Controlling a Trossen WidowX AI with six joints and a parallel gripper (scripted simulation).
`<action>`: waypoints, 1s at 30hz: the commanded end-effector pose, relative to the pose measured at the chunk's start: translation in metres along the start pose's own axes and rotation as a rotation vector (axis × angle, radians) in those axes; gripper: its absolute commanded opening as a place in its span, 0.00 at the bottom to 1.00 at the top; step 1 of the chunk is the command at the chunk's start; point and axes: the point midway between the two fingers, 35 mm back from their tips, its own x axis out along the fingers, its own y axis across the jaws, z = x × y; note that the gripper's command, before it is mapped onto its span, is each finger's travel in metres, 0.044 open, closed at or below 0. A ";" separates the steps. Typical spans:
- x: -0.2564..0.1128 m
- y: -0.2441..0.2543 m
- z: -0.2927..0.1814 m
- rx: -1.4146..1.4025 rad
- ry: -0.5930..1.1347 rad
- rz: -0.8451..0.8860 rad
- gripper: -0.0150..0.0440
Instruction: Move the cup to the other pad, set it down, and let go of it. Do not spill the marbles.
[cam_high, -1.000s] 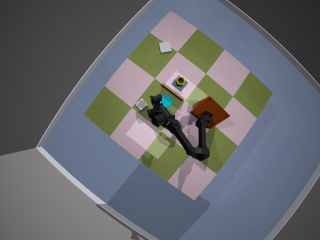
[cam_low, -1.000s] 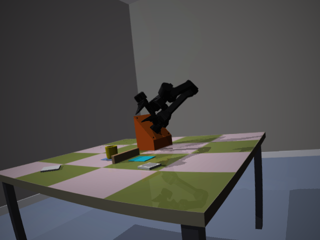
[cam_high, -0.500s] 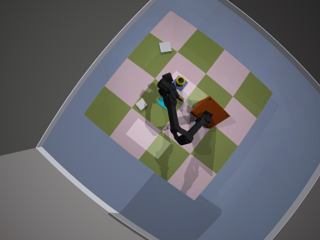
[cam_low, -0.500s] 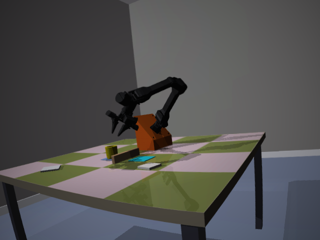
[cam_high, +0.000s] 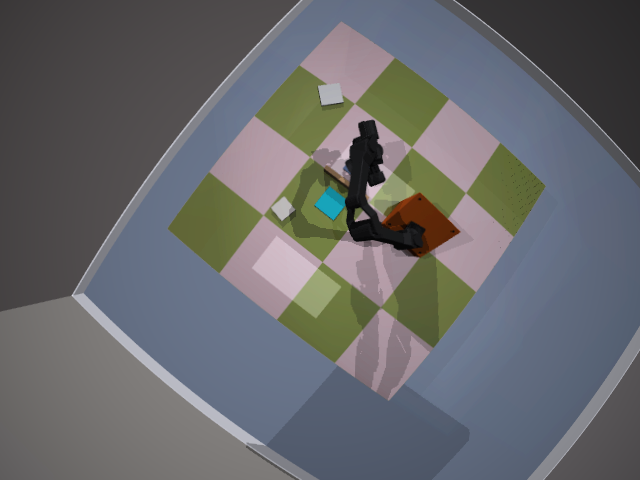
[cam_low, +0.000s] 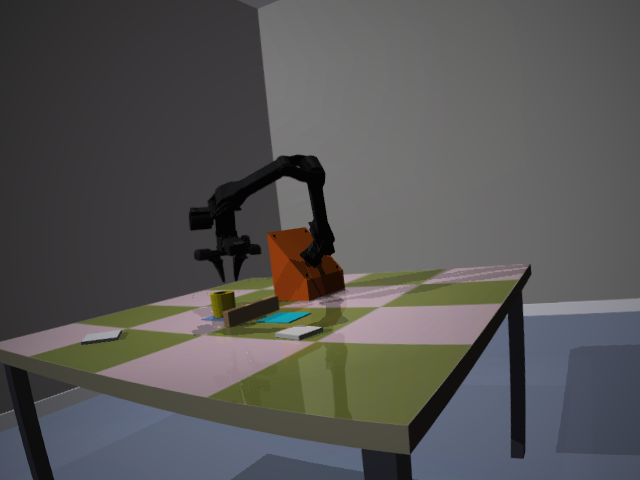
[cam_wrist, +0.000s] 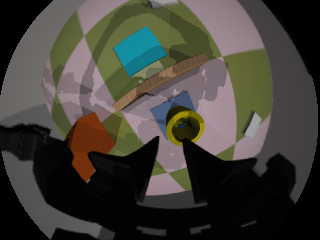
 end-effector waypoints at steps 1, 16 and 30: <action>0.002 0.001 -0.002 -0.015 -0.053 0.037 0.54; 0.016 0.000 -0.001 -0.015 -0.052 0.036 0.54; 0.039 0.000 0.001 -0.015 -0.053 0.036 0.54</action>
